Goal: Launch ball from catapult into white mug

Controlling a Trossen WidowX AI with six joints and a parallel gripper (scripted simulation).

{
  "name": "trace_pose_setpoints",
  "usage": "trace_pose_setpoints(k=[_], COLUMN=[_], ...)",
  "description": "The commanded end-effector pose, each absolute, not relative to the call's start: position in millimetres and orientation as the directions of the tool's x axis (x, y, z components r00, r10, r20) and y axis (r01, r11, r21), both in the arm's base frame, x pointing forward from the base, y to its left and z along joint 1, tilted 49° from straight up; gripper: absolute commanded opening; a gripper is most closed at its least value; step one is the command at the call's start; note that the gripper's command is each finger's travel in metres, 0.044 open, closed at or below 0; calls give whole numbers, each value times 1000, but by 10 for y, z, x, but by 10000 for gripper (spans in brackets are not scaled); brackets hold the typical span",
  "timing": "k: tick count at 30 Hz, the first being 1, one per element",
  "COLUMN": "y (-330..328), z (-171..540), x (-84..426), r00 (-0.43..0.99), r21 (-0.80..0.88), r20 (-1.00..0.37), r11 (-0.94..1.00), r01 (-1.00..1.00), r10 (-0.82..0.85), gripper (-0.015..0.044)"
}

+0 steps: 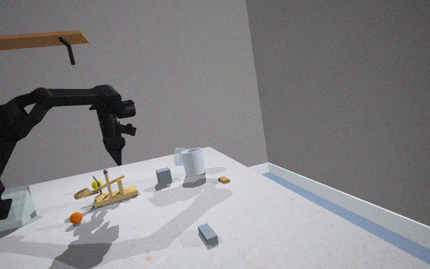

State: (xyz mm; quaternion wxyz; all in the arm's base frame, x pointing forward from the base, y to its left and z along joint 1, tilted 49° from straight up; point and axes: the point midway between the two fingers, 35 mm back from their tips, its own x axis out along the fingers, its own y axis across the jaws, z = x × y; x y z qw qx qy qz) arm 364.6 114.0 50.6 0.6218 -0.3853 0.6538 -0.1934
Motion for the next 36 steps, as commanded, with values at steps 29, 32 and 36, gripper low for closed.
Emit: trace_pose_setpoints(k=[29,32,36], y=[566,528,478], z=[41,11,-30], x=[3679,3680,3680], r00=[57,57,57], r21=[-736,-736,-737], r20=[-657,-656,-656], r11=[623,622,622], r01=[-266,-265,-265], r10=[-752,-752,-753], gripper=[440,440,440])
